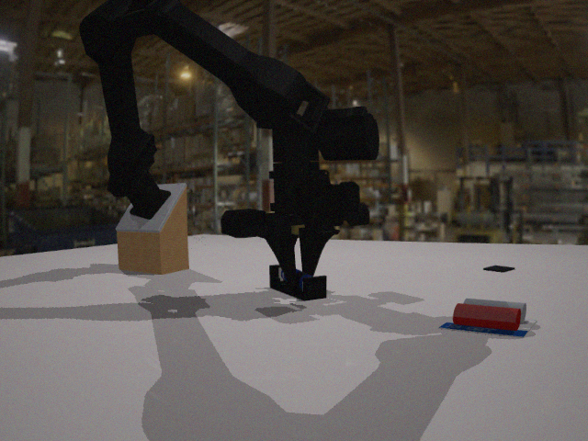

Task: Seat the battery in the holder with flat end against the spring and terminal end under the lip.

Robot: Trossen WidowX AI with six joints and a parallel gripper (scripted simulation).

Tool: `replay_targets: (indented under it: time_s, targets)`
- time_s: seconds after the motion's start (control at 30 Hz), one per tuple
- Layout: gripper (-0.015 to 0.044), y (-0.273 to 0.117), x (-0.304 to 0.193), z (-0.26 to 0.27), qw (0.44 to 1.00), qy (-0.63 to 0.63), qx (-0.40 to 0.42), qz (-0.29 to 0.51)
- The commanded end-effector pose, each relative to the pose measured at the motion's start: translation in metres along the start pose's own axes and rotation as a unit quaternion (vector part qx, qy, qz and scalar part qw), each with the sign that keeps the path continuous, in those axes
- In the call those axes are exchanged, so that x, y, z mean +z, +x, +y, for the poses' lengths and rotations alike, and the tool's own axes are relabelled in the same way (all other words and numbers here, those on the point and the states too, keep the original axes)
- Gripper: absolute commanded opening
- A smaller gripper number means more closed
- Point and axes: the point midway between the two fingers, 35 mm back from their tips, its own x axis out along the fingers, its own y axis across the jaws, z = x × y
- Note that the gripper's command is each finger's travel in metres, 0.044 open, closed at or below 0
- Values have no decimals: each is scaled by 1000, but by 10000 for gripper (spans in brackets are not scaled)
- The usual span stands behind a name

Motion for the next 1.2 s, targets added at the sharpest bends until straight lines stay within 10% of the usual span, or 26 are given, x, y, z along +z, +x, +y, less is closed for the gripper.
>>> replay_targets:
  time_s: [0.0, 1.17]
  targets:
    - [62, 3, 1, -2, 1000, 4, -3, -11]
    - [62, 3, -10, -4, 998, 5, 6, -70]
